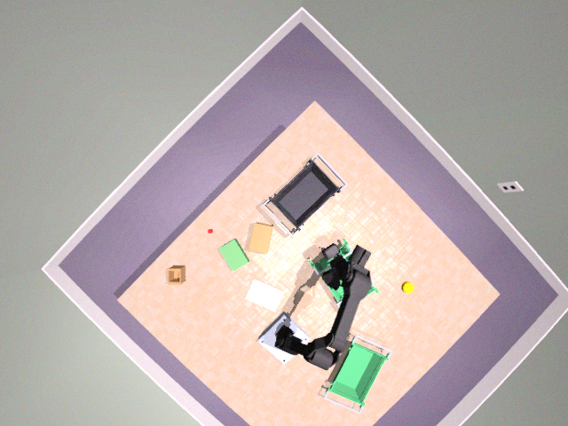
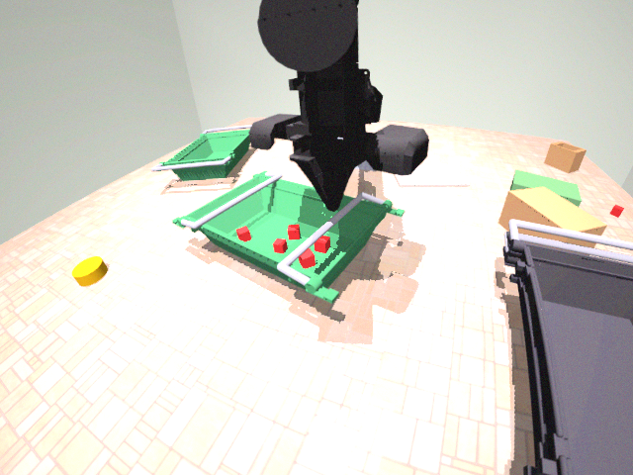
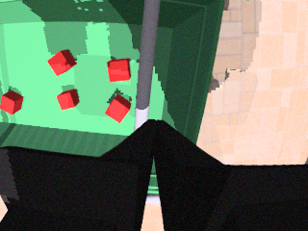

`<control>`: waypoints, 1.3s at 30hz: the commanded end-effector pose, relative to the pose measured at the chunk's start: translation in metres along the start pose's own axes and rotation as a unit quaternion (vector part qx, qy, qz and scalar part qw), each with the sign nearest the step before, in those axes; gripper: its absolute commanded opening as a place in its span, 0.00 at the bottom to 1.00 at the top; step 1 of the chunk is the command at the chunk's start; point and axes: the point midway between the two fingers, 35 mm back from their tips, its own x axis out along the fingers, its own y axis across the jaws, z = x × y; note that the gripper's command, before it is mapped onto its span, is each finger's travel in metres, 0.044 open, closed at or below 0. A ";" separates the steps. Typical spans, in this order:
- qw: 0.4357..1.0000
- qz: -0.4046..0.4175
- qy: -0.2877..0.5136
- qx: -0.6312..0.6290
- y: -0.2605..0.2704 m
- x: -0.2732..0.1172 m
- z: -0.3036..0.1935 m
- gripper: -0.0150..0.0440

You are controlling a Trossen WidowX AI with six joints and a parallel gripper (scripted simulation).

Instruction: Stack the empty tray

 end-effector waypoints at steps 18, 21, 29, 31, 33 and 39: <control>1.000 0.000 0.000 0.000 0.000 0.000 0.000 0.25; 1.000 0.000 0.000 0.000 0.000 0.000 0.000 0.25; 1.000 0.000 0.000 0.000 0.000 0.000 0.000 0.52; 1.000 0.000 0.001 0.000 0.000 -0.005 -0.001 0.61; 1.000 -0.001 0.002 -0.001 -0.001 -0.018 -0.002 0.70; 1.000 -0.003 0.007 -0.005 0.001 -0.082 0.001 0.97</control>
